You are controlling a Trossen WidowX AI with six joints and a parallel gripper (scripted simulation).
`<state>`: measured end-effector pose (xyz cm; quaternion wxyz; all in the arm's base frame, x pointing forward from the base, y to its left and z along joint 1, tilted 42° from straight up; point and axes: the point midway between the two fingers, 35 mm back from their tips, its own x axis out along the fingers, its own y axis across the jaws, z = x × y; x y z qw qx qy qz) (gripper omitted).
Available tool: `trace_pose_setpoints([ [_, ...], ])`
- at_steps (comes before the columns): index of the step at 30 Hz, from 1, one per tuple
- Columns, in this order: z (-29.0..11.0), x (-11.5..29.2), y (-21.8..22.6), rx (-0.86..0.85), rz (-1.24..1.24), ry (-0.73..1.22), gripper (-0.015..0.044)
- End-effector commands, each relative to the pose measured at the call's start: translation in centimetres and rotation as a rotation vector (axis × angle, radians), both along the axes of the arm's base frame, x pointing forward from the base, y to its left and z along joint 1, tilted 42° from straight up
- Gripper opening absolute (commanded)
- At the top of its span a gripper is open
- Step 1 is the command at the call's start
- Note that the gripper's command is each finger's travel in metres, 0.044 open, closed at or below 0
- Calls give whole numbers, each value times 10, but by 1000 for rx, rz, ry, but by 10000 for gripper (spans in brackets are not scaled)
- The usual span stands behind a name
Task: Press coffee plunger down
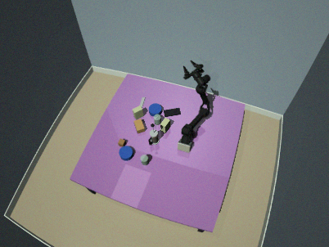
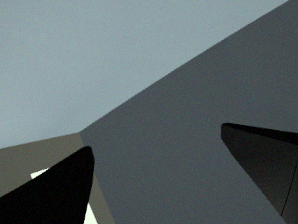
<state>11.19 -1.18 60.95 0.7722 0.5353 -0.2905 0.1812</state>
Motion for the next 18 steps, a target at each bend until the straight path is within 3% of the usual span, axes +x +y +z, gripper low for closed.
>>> trace_pose_setpoints([
  [1,0,1,2,-7,-3,0,426],
  [13,-23,29,63,-188,7,87,440],
  [18,-59,57,114,-364,15,222,440],
])
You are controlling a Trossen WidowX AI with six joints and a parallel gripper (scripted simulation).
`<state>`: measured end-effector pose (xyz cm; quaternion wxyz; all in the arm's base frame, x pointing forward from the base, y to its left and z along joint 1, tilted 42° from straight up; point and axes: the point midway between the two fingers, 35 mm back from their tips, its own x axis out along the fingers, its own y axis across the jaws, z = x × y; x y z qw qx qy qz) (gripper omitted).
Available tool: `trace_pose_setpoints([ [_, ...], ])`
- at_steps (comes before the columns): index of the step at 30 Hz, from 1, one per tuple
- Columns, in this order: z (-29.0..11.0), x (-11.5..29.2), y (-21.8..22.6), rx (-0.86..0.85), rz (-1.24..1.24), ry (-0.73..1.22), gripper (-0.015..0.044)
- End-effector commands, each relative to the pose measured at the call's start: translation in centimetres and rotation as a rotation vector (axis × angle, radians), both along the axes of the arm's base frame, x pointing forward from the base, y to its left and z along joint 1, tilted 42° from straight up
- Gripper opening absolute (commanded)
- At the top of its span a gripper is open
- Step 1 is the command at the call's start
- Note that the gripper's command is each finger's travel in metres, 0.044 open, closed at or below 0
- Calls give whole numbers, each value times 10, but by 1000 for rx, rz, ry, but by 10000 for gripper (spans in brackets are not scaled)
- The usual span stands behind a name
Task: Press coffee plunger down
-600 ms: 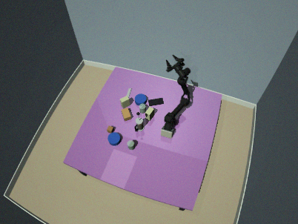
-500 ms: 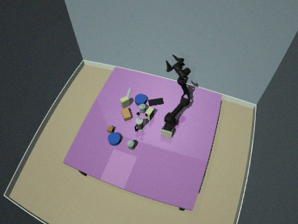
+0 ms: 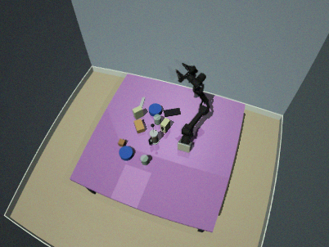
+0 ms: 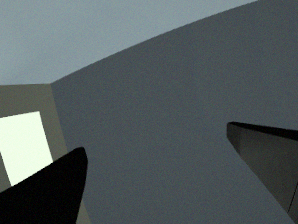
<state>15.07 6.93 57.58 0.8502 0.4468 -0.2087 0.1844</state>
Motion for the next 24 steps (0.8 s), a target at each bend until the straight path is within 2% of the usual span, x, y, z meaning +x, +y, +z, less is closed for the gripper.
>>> trace_pose_setpoints([
  [1,-37,24,45,-154,2,117,440],
  [8,-132,60,116,-500,-27,374,440],
  [13,-214,73,144,-789,-86,558,440],
  [18,-299,75,148,-1131,-189,729,440],
  [24,-379,64,121,-1605,-371,871,440],
])
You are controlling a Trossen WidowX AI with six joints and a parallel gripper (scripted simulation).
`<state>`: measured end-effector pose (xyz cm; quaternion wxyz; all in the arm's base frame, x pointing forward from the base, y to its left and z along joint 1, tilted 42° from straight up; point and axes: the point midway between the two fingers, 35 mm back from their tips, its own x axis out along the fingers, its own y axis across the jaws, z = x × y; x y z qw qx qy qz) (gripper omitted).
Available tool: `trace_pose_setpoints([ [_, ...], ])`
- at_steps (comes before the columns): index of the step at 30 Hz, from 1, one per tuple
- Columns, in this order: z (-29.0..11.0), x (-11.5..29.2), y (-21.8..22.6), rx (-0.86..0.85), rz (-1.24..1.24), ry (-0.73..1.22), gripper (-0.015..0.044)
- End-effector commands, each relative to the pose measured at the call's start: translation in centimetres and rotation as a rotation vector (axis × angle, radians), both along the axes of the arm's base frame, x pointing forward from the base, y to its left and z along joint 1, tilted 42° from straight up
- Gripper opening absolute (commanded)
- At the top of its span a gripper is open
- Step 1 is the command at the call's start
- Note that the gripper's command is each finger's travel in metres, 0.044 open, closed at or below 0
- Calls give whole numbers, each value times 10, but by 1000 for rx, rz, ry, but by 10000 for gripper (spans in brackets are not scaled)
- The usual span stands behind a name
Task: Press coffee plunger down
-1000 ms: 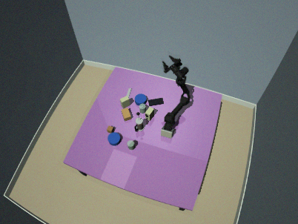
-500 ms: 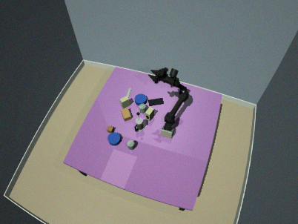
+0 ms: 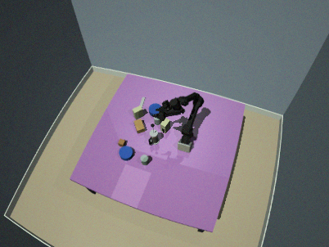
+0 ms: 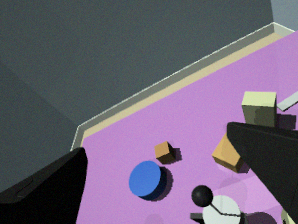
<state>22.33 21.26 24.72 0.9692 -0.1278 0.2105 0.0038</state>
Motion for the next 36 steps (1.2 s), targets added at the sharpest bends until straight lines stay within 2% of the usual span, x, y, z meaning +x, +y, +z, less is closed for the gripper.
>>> trace_pose_setpoints([
  [1,-57,-11,-27,-415,-53,95,440],
  [3,-63,-12,-32,-478,-57,106,440],
  [13,-107,-12,-70,-478,-55,107,440],
  [36,-121,12,-77,-475,-53,113,440],
])
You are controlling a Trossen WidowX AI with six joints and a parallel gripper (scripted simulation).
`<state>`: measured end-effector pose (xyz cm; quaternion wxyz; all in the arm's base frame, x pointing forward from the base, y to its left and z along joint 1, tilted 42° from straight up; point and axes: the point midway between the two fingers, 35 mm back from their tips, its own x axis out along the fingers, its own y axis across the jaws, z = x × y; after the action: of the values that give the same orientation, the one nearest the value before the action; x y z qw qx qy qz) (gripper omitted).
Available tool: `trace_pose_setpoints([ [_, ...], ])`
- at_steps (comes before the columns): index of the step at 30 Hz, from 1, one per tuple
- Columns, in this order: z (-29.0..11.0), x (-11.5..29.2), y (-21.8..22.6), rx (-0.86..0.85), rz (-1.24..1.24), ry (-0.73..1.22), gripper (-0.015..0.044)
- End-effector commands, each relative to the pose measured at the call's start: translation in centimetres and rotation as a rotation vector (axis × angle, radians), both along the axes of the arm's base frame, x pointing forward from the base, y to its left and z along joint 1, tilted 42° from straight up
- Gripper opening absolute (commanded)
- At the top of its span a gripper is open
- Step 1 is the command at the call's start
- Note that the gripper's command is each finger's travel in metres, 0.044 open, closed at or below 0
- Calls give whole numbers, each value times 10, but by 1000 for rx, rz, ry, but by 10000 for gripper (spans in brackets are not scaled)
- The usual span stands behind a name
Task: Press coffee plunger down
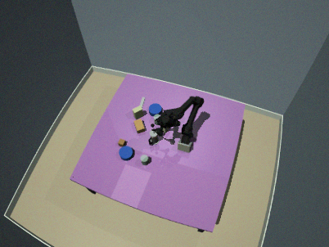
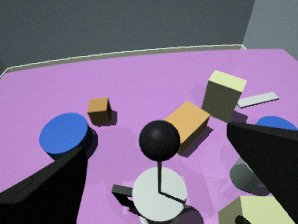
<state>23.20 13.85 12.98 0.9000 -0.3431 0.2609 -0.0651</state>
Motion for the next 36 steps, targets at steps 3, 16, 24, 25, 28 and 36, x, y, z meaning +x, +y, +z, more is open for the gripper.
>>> trace_pose_setpoints([
  [3,-5,8,-4,-6,2,3,440],
  [16,-7,15,-8,-8,4,-2,282],
  [24,-7,15,-8,-8,4,-2,117],
  [25,-7,15,-8,-8,4,-2,117],
  [28,-7,15,-8,-8,4,-2,117],
  [36,-11,16,-10,-8,3,-1,117],
])
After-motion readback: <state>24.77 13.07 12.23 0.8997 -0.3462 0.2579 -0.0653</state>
